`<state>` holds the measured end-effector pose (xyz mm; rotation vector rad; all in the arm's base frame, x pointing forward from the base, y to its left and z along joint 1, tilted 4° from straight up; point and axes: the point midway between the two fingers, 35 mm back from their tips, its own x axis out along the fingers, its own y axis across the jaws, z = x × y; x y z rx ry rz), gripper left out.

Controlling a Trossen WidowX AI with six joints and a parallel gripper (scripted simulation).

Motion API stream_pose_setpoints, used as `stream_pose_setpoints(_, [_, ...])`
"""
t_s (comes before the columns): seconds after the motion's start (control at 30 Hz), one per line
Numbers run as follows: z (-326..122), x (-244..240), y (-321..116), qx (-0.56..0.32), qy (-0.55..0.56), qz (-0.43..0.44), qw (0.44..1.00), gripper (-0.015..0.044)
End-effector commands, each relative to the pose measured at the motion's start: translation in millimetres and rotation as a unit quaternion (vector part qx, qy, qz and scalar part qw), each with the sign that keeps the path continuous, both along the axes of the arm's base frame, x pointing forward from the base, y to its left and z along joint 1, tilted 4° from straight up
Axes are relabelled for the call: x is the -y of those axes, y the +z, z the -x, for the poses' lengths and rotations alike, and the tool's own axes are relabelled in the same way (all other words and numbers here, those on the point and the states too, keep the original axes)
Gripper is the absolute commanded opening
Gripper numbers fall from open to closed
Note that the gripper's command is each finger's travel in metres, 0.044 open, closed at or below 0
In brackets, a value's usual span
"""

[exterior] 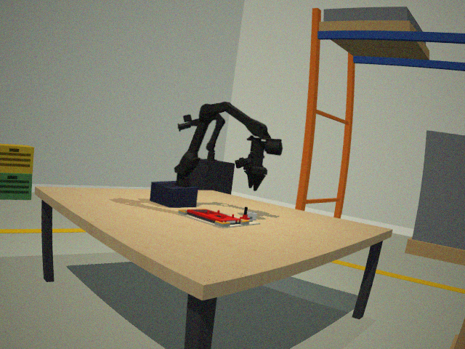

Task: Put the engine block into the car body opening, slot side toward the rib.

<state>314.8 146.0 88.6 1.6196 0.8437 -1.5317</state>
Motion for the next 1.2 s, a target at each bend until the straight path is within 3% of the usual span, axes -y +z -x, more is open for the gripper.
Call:
stream_pose_setpoints(0.0, [-1.8, -2.1, -1.7, 0.003, -0.010, 0.003, 1.000, 0.0440])
stream_pose_setpoints(0.17, [-6.5, 0.2, -66.1, 0.003, -0.010, 0.004, 1.000, 0.0440])
stream_pose_setpoints(1.17, [-8.5, -2.1, -105.6, 0.003, -0.010, 0.004, 1.000, 0.0440])
